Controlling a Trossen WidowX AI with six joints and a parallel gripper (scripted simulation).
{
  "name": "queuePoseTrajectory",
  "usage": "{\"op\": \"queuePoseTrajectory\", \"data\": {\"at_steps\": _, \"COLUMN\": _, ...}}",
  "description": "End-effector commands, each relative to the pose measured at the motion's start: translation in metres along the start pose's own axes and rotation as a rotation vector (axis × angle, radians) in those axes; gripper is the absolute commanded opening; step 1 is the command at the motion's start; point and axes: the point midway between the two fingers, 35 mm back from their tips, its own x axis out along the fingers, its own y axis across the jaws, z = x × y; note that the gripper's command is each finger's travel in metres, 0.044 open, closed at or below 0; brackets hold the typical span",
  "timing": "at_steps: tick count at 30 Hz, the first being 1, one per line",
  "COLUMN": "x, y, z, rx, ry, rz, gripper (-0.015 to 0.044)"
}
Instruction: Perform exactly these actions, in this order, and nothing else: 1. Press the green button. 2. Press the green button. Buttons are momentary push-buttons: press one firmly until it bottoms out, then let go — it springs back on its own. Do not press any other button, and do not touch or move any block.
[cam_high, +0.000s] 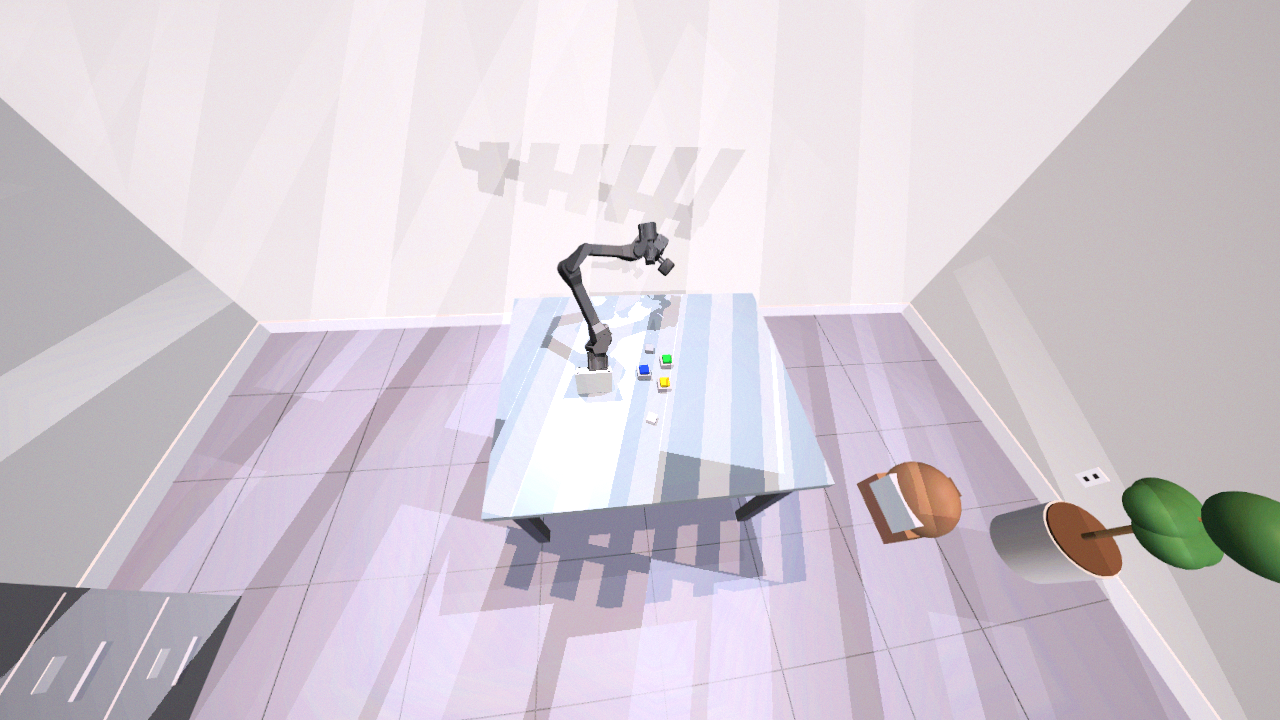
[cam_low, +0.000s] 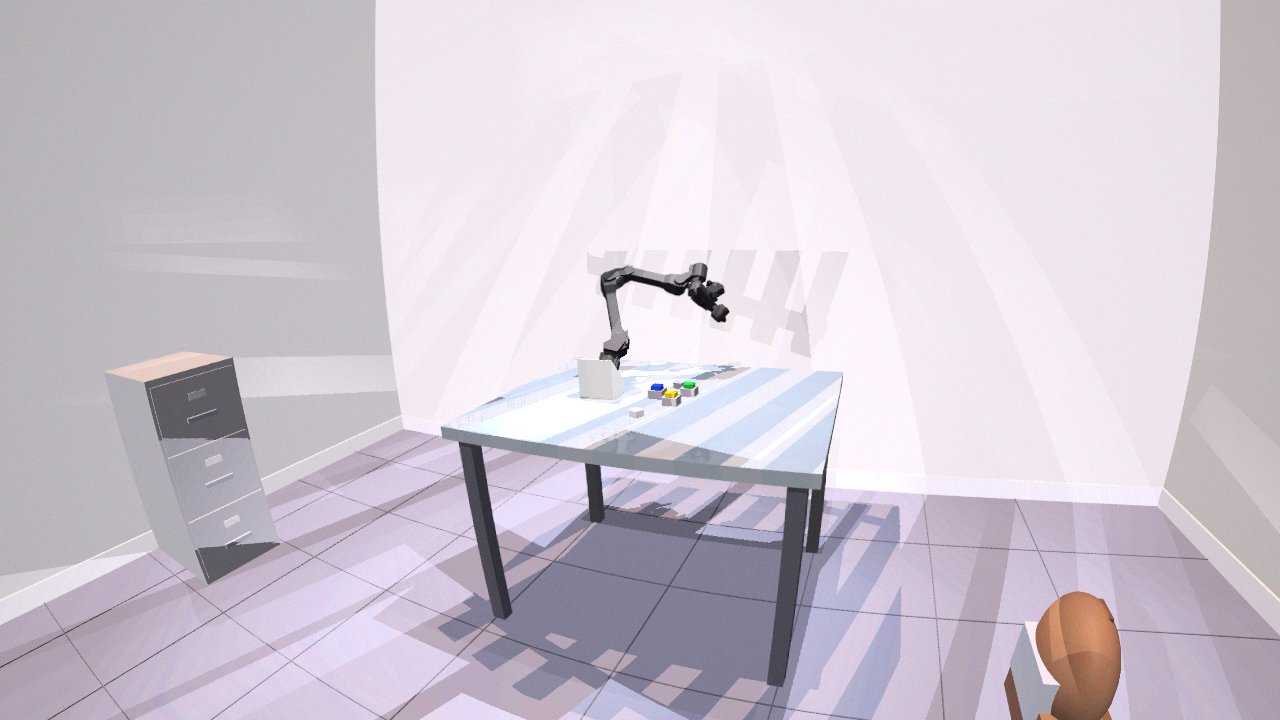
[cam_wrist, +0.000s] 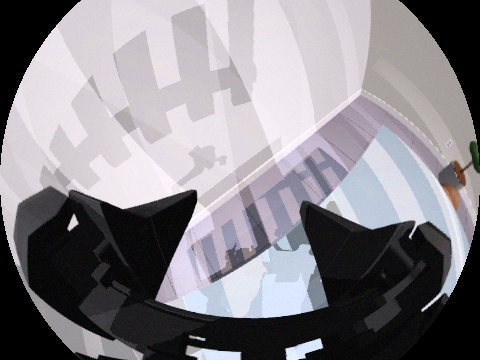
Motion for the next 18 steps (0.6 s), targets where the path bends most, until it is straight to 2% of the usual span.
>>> {"op": "queuePoseTrajectory", "data": {"at_steps": 1, "x": 0.000, "y": -0.006, "z": 0.000, "rx": 0.002, "ry": 0.002, "rz": -0.015, "gripper": 0.0400}}
{"op": "queuePoseTrajectory", "data": {"at_steps": 4, "x": -0.014, "y": -0.082, "z": -0.006, "rx": 0.044, "ry": 0.037, "rz": -0.222, "gripper": 0.0400}}
{"op": "queuePoseTrajectory", "data": {"at_steps": 9, "x": -0.045, "y": -0.156, "z": -0.023, "rx": 0.110, "ry": 0.106, "rz": -0.426, "gripper": 0.0400}}
{"op": "queuePoseTrajectory", "data": {"at_steps": 14, "x": -0.103, "y": -0.230, "z": -0.061, "rx": 0.235, "ry": 0.237, "rz": -0.633, "gripper": 0.0400}}
{"op": "queuePoseTrajectory", "data": {"at_steps": 18, "x": -0.155, "y": -0.263, "z": -0.100, "rx": 0.367, "ry": 0.360, "rz": -0.727, "gripper": 0.0400}}
